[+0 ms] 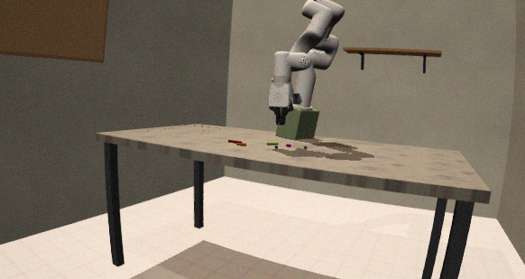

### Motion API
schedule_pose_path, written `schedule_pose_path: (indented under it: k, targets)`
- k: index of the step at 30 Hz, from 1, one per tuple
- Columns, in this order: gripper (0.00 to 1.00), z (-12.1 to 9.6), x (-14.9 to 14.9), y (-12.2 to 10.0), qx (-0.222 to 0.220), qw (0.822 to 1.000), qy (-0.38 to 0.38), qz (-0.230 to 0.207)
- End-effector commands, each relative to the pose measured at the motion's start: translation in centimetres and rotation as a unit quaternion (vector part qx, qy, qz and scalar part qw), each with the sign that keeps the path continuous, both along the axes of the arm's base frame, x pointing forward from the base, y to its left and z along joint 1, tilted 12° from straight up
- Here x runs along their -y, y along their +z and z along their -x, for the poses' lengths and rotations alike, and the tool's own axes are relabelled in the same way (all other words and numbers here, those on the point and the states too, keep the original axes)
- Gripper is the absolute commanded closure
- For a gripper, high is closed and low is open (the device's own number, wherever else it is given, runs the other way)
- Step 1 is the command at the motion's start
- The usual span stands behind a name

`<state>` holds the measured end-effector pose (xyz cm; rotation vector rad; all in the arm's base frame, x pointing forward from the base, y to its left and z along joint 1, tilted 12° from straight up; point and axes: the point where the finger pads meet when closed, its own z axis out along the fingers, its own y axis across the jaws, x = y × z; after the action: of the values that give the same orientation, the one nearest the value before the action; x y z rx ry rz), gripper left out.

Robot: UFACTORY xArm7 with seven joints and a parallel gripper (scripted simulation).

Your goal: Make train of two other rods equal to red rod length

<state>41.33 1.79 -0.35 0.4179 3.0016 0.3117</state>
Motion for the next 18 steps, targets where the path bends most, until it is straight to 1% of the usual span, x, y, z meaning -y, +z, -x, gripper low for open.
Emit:
schedule_pose_path:
  k: [1, 3, 5, 8, 12, 15, 18]
  targets:
    - [0.96, -0.2, -4.0, 0.9, -0.025, 0.997, -0.067, 0.006]
    - [0.96, -0.1, -5.4, 1.2, -0.028, 0.996, -0.088, 0.003]
    - [0.96, -0.1, -5.4, 1.2, -0.028, 0.996, -0.088, 0.003]
    - [0.96, 0.3, -8.4, 1.7, -0.035, 0.991, -0.132, -0.004]
    - [0.96, 0.7, -10.8, 2.1, -0.041, 0.985, -0.167, -0.011]
    - [0.96, 0.9, -11.7, 2.3, -0.043, 0.983, -0.18, -0.014]
    - [0.96, 1.0, -11.9, 2.3, -0.044, 0.982, -0.183, -0.014]
